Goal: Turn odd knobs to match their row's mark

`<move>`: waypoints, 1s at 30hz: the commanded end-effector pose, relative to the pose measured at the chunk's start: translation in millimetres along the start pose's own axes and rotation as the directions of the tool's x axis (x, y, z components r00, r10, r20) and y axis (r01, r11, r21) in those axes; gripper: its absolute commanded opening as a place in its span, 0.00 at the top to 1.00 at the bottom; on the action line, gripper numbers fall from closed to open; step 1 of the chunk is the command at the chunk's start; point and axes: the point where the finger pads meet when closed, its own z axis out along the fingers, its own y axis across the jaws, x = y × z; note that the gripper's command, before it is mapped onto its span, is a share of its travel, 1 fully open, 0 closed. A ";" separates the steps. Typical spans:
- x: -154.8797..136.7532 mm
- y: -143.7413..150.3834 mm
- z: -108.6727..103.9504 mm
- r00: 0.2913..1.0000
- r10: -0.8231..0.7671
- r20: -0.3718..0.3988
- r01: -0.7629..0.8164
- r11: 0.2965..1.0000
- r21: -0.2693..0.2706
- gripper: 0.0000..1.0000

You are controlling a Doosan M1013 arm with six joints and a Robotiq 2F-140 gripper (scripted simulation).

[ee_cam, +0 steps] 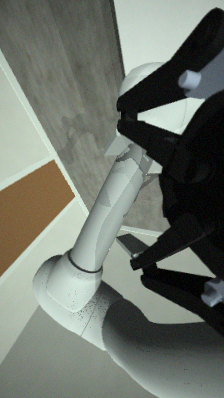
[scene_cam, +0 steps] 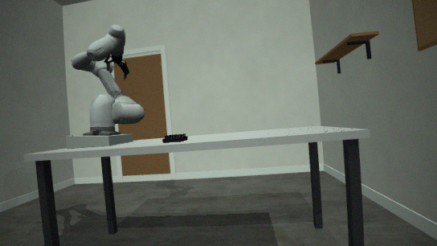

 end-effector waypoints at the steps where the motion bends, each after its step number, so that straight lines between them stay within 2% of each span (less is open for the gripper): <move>1: 0.0 0.0 -0.1 1.000 0.000 0.000 0.000 1.000 0.000 0.00; 20: -0.6 4.7 -2.3 1.000 0.014 0.000 -0.014 1.000 -0.007 0.00; 22: -3.0 19.9 -9.3 0.998 0.057 0.001 -0.057 0.998 -0.030 0.00; 30: -30.1 114.6 -54.1 0.948 0.317 -0.008 -0.314 0.934 -0.172 0.00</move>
